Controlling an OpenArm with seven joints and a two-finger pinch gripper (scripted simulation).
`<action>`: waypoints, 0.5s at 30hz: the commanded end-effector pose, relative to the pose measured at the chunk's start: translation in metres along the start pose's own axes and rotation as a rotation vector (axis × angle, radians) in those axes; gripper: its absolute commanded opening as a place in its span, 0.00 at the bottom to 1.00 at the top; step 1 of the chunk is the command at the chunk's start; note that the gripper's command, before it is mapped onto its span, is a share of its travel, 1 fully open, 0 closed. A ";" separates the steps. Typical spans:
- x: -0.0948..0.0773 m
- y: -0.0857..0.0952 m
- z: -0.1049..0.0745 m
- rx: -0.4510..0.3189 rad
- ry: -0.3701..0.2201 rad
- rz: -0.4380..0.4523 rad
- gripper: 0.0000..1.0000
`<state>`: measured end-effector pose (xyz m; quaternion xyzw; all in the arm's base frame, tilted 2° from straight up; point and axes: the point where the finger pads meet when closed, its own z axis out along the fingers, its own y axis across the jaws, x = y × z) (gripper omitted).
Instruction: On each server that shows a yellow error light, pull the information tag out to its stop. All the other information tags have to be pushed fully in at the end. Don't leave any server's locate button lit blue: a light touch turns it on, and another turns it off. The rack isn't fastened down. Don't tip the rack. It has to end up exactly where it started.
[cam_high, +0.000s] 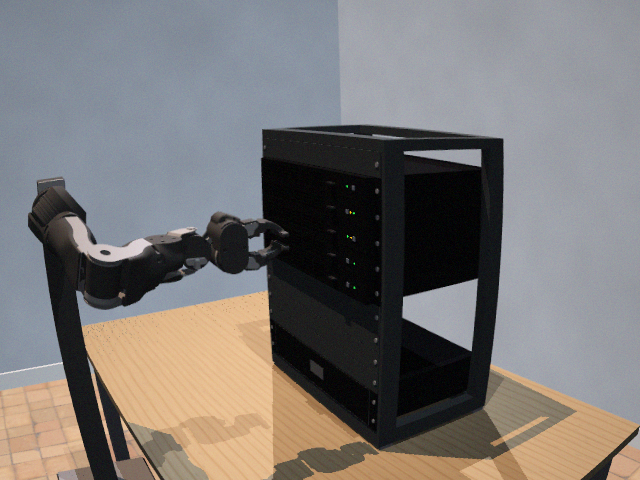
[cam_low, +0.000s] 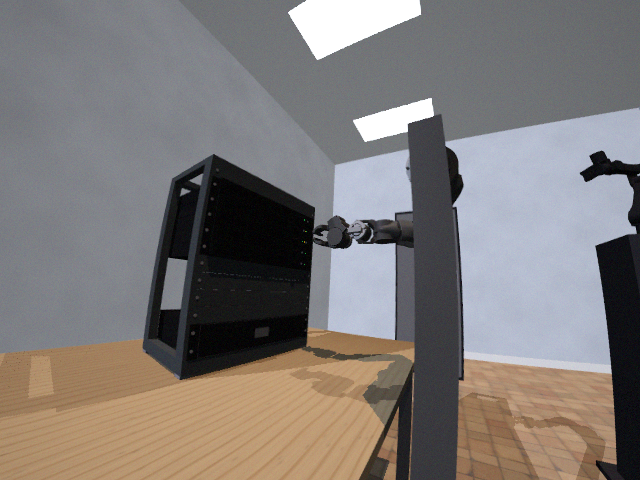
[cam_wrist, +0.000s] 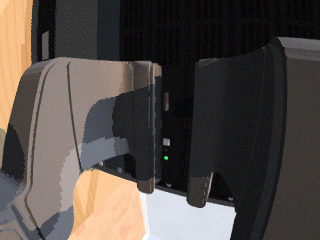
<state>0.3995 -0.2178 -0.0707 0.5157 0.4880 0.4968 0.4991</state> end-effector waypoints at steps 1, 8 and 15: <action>-0.001 0.003 0.000 -0.012 -0.003 -0.001 0.10; -0.001 0.003 0.000 -0.012 -0.003 -0.001 0.10; -0.001 0.004 -0.001 -0.012 -0.003 -0.001 0.10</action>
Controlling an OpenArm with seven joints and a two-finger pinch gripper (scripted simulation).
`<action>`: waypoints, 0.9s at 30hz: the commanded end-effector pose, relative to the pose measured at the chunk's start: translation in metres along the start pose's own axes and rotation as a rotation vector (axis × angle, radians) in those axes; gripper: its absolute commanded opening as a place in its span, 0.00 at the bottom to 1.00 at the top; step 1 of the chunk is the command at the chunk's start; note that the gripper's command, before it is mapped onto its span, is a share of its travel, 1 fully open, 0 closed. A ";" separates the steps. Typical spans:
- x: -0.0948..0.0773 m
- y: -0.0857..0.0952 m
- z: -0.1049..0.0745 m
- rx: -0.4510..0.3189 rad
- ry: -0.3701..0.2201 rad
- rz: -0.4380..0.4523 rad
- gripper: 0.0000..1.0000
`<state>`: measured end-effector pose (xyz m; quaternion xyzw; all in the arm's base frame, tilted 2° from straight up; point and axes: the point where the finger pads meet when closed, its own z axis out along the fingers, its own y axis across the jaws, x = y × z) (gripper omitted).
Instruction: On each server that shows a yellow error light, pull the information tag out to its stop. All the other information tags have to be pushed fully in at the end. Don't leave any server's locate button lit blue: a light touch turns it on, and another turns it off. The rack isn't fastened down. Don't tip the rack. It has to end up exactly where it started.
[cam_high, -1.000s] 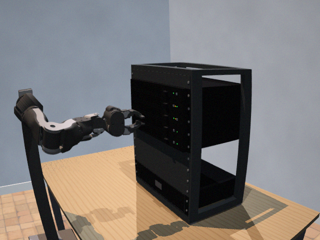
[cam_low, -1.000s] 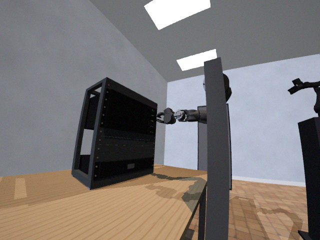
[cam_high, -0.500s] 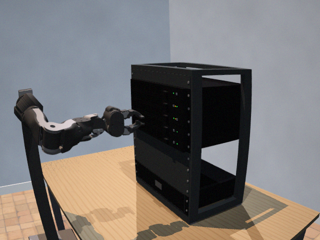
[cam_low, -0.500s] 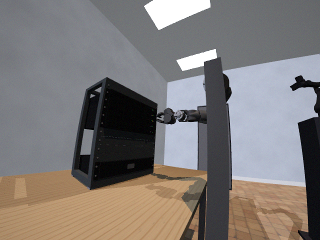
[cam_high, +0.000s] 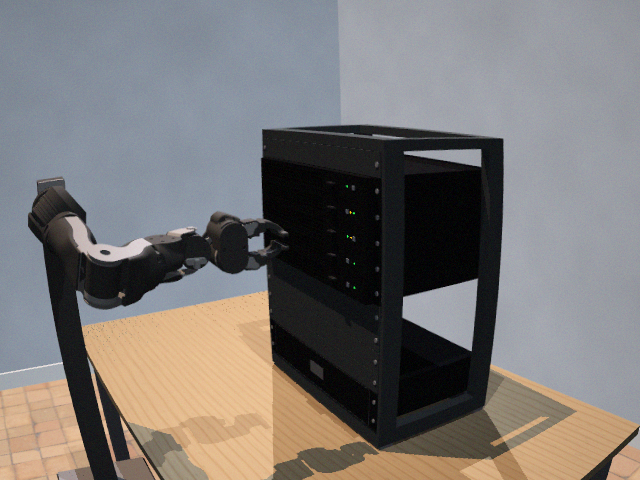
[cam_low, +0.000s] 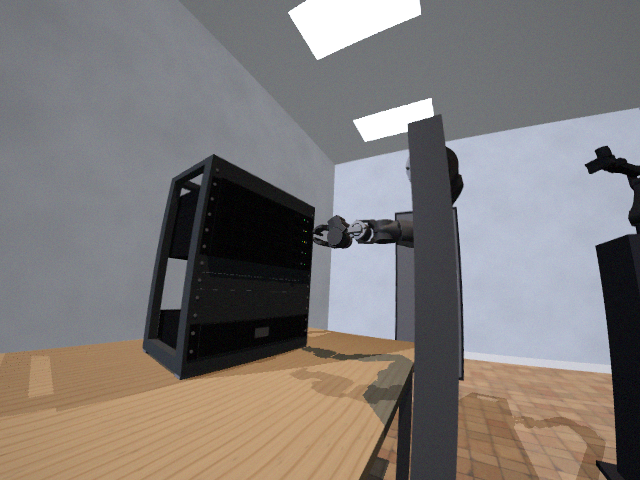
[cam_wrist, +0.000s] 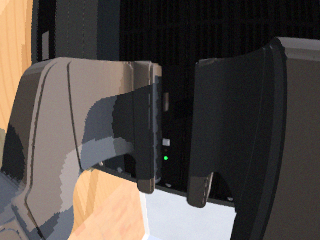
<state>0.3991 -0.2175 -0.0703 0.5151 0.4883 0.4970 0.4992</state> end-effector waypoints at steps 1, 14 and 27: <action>-0.001 0.003 0.000 -0.011 -0.004 0.000 0.10; -0.001 0.003 0.000 -0.011 -0.004 0.000 0.10; -0.002 0.002 0.030 -0.007 -0.005 0.001 0.10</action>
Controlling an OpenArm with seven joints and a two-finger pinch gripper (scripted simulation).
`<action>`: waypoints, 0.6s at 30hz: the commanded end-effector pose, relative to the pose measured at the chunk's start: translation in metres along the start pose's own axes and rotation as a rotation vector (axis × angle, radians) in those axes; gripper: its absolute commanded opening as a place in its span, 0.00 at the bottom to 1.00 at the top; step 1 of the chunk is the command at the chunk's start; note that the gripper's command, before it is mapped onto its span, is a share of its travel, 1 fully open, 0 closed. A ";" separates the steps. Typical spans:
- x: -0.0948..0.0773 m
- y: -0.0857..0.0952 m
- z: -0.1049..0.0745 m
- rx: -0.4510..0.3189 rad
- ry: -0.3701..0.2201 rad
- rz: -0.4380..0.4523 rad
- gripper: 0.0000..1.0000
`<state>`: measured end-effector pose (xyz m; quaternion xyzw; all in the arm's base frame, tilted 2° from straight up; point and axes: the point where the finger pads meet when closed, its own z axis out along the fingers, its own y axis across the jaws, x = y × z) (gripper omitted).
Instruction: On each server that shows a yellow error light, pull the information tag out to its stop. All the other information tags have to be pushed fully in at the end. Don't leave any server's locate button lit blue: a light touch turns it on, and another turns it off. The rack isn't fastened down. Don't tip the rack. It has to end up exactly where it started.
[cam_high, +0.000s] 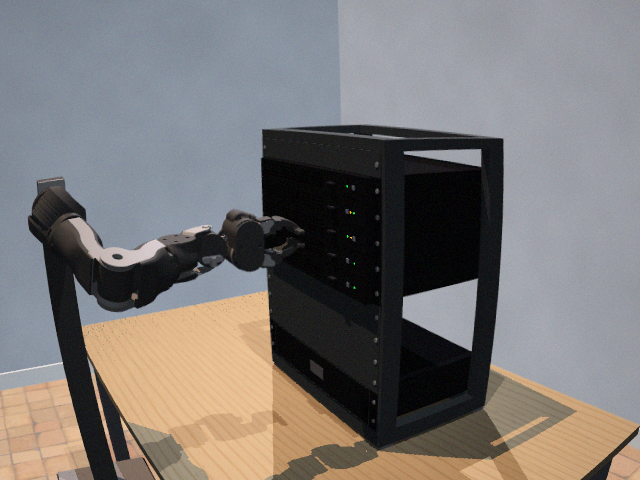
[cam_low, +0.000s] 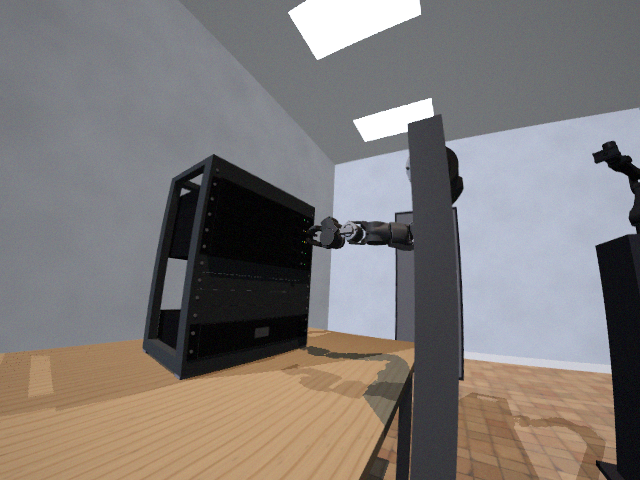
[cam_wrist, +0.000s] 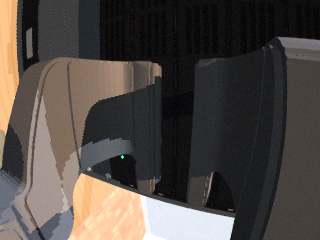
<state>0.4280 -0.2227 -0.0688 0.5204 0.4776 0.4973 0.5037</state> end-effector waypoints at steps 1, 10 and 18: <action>0.002 0.001 0.006 0.003 0.015 -0.011 0.10; 0.003 0.001 0.045 0.004 0.016 -0.011 0.10; 0.003 0.001 0.064 0.003 0.017 -0.011 0.10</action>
